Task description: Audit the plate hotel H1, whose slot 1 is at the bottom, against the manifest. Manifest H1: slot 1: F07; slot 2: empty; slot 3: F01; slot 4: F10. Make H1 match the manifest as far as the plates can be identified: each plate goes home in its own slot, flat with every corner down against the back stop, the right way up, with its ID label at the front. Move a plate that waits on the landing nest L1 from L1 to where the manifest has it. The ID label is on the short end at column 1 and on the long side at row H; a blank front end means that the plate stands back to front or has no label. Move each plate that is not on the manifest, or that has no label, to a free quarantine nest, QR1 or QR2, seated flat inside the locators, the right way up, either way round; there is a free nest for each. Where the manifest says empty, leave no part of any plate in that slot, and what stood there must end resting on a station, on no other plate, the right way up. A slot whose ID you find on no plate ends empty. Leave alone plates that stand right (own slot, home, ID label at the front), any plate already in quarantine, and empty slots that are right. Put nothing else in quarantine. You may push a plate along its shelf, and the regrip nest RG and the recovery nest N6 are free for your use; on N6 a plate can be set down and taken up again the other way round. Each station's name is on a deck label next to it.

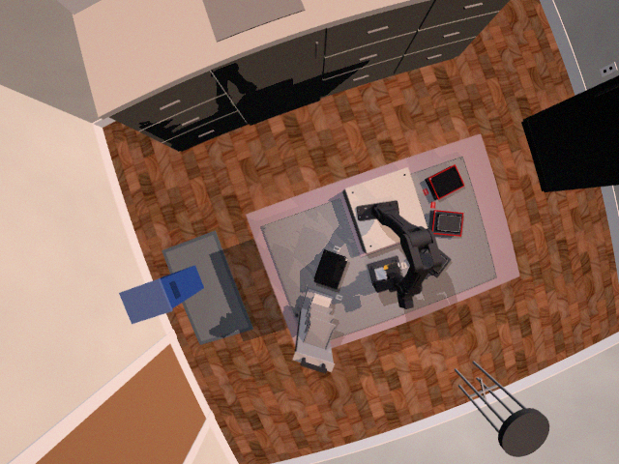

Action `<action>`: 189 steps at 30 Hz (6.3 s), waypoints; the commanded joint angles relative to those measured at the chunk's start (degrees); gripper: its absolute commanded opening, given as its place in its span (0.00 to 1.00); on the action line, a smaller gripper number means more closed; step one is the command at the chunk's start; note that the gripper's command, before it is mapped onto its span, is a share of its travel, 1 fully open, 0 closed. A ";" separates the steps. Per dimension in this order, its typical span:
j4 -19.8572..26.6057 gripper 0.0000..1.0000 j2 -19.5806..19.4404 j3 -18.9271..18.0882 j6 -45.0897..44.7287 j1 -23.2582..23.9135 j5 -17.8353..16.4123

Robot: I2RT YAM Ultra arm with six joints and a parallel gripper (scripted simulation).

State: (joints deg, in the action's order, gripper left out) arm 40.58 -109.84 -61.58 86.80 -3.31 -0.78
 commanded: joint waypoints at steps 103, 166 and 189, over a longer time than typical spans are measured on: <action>42.76 0.86 10.07 -32.35 -0.39 0.48 0.03; 44.23 0.86 3.49 -40.03 -72.98 31.27 0.02; 45.02 0.86 0.86 -43.32 -98.18 42.53 0.07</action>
State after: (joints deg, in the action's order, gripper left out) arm 85.14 -109.27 -104.16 -7.16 38.37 -0.73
